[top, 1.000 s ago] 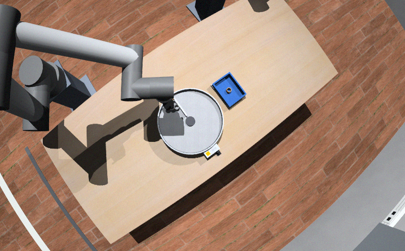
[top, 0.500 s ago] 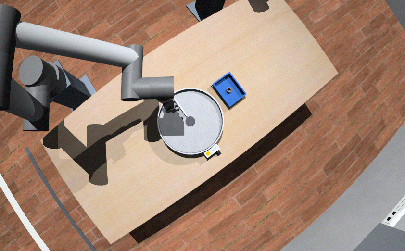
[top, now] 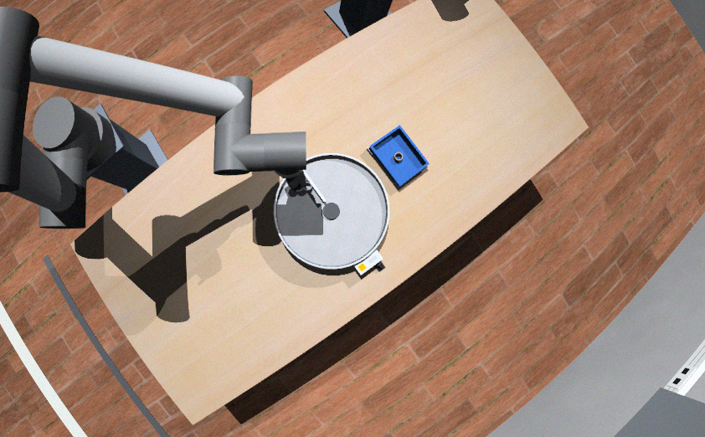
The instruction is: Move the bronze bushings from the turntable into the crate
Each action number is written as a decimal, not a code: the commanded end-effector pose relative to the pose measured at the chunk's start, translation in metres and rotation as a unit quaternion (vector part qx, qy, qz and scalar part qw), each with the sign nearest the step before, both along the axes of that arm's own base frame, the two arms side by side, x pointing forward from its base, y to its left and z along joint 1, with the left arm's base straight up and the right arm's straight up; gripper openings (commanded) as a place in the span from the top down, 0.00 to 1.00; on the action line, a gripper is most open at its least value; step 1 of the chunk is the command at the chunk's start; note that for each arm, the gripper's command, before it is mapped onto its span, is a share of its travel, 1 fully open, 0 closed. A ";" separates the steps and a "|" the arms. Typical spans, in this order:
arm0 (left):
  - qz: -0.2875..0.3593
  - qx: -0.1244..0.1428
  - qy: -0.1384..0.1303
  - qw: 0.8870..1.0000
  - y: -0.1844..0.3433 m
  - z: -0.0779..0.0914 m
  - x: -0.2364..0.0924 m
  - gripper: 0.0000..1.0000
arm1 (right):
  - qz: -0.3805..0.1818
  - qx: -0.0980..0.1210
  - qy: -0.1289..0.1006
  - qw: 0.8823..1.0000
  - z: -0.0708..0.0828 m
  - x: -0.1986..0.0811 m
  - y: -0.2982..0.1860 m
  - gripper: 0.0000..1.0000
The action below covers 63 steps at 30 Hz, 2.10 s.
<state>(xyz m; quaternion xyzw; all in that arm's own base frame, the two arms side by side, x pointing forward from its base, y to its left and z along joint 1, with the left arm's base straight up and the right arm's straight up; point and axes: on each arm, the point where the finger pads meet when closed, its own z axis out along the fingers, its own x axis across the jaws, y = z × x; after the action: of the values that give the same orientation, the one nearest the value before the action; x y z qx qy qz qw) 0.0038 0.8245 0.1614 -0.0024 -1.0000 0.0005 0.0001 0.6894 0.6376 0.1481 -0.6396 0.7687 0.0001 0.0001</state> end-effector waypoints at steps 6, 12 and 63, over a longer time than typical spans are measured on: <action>0.000 0.000 0.000 1.000 0.000 0.001 0.000 0.00 | 0.000 0.000 0.000 1.000 0.001 0.016 0.063 1.00; 0.000 0.000 0.000 1.000 0.000 0.001 0.000 0.00 | 0.000 0.001 0.000 1.000 0.001 0.026 0.105 1.00; 0.000 0.000 0.000 1.000 0.000 0.001 0.000 0.00 | 0.000 0.001 0.000 1.000 0.001 0.090 0.371 1.00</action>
<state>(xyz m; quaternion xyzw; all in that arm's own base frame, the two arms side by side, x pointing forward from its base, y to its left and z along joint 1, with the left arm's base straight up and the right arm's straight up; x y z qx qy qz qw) 0.0038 0.8245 0.1614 -0.0024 -1.0000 0.0005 0.0001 0.7788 1.0079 0.1478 -0.6396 0.7687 0.0000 -0.0001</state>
